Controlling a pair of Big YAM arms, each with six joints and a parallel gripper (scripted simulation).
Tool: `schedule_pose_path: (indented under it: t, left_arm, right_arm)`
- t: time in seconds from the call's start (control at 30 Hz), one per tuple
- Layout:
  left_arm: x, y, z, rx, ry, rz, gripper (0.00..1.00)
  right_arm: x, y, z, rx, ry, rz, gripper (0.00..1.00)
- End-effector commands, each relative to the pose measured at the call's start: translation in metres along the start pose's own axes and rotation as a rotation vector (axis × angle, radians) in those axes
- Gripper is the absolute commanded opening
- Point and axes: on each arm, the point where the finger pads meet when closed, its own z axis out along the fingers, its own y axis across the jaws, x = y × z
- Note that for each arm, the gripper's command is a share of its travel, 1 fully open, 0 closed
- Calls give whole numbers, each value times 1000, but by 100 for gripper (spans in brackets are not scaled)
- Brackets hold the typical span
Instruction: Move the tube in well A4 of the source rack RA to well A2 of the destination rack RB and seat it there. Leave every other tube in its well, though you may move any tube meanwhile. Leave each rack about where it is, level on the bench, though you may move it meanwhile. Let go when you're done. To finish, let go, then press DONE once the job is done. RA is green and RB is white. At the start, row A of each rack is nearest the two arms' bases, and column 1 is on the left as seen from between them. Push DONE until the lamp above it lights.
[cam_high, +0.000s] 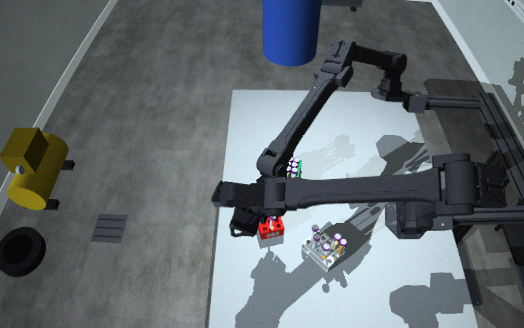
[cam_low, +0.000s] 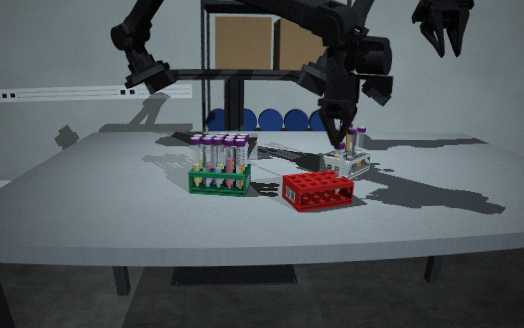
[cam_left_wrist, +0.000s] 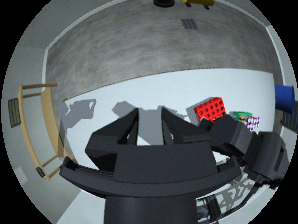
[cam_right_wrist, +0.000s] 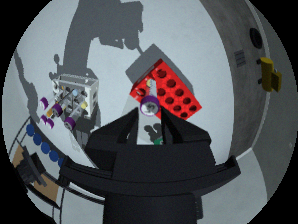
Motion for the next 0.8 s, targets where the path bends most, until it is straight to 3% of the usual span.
schedule_pose_path:
  t: [0.0, 0.27, 0.3, 0.57, 0.6, 0.77]
  left_arm:
    - [-15, 8, -8, -11, -31, -13, 30]
    - [-15, 8, -8, -11, -31, -13, 30]
    - [-15, 8, -8, -11, -31, -13, 30]
    - [-15, 8, -8, -11, -31, -13, 30]
    - [-15, 8, -8, -11, -31, -13, 30]
    - [-15, 8, -8, -11, -31, -13, 30]
  right_arm:
    - [4, -3, 24, -4, 16, 2, 30]
    - [6, -1, 27, -5, 21, -2, 30]
    - [-5, -7, 16, 1, -5, 7, 30]
    - [-10, -9, 11, 4, -16, 10, 30]
    - [-10, -9, 11, 4, -16, 10, 0]
    - [-10, -9, 11, 3, -16, 10, 0]
